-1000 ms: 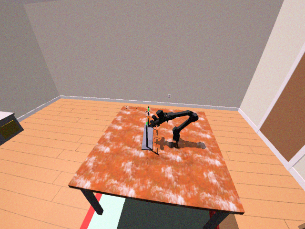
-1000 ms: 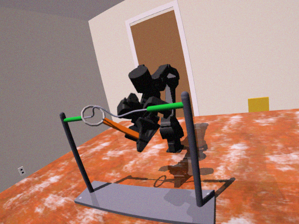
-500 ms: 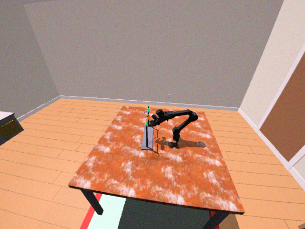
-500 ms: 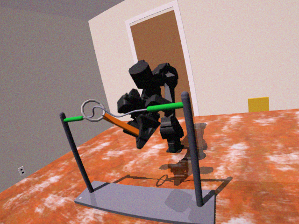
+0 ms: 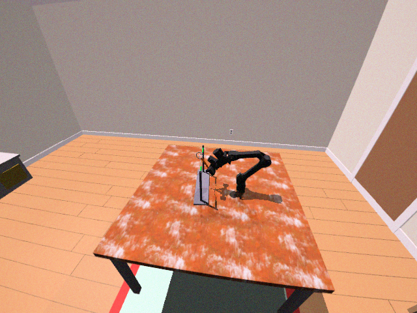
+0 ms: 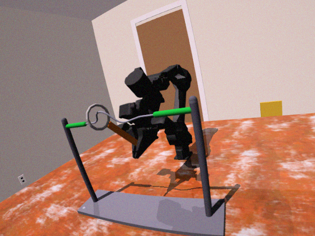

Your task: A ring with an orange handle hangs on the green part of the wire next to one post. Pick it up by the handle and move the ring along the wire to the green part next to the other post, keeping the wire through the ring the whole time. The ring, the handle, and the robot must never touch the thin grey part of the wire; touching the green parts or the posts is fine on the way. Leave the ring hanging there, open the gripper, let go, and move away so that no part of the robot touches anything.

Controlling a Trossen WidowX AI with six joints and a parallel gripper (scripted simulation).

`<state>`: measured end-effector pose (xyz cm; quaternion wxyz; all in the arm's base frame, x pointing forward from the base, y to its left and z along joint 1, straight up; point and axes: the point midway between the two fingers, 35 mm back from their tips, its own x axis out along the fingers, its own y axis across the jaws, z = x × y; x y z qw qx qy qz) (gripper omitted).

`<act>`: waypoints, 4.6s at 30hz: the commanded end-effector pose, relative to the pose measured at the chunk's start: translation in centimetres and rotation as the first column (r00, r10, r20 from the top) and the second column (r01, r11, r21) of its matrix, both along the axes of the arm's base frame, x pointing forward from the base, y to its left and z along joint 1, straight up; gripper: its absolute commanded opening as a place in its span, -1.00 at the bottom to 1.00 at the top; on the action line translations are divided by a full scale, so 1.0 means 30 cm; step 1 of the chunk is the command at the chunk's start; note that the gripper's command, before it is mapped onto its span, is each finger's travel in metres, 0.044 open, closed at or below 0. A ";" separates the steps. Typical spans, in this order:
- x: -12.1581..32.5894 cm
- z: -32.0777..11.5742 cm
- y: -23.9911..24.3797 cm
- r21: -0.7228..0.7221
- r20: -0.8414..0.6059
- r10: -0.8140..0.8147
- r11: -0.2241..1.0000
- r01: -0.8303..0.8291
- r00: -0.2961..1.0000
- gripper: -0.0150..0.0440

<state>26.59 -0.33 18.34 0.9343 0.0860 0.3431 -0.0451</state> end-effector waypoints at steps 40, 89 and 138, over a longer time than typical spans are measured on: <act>-0.029 0.103 -0.264 -0.705 -0.273 0.291 0.588 -0.397 0.917 -1.00; -0.167 0.009 0.087 0.017 -0.219 0.463 0.882 -0.471 0.859 -1.00; -0.056 -0.101 0.305 -0.149 0.200 0.255 0.962 -0.228 0.946 -1.00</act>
